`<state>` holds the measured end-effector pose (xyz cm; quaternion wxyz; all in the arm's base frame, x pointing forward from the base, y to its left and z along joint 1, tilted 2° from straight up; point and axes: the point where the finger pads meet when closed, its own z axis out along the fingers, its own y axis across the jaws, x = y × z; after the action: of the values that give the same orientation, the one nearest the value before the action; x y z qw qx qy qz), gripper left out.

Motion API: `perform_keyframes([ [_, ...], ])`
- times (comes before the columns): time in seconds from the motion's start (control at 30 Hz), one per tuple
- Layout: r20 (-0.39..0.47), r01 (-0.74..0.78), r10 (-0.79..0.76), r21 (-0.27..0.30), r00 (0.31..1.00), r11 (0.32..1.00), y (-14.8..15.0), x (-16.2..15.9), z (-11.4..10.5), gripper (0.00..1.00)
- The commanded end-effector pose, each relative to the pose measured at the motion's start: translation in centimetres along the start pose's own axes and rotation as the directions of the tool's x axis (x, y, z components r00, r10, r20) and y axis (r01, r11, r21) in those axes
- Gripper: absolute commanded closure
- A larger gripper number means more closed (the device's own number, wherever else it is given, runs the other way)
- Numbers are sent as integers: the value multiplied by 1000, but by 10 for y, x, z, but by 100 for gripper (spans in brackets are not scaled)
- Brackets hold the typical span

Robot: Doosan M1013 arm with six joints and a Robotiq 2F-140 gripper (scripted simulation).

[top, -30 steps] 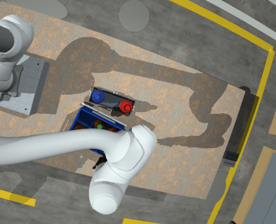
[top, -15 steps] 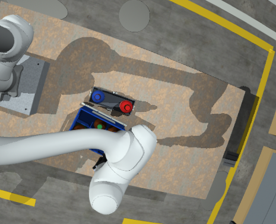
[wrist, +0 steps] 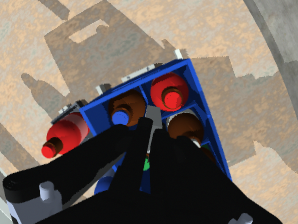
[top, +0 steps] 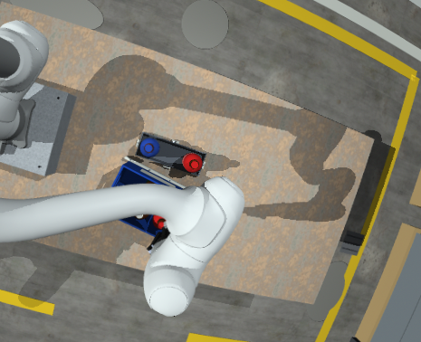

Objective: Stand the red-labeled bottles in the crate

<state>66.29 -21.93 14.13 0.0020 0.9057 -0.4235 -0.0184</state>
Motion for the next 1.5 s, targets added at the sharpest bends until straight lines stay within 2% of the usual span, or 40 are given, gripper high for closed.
perform_keyframes([
  [0.0, -1, -2, 2, 0, 1000, 1000, -60, -36, 0, 100],
  [0.17, 0, -2, 2, 0, 1000, 1000, -129, -94, 0, 100],
  [0.23, 0, -2, 2, 0, 1000, 1000, -129, -94, 0, 100],
  [0.27, 0, -2, 2, 0, 1000, 1000, -168, -125, 0, 100],
  [0.3, 0, -2, 2, 0, 1000, 1000, -177, -132, 0, 62],
  [0.33, 0, -2, 2, 0, 1000, 1000, -180, -134, 0, 62],
  [1.47, 0, -2, 2, 0, 1000, 1000, -180, -134, 0, 62],
])
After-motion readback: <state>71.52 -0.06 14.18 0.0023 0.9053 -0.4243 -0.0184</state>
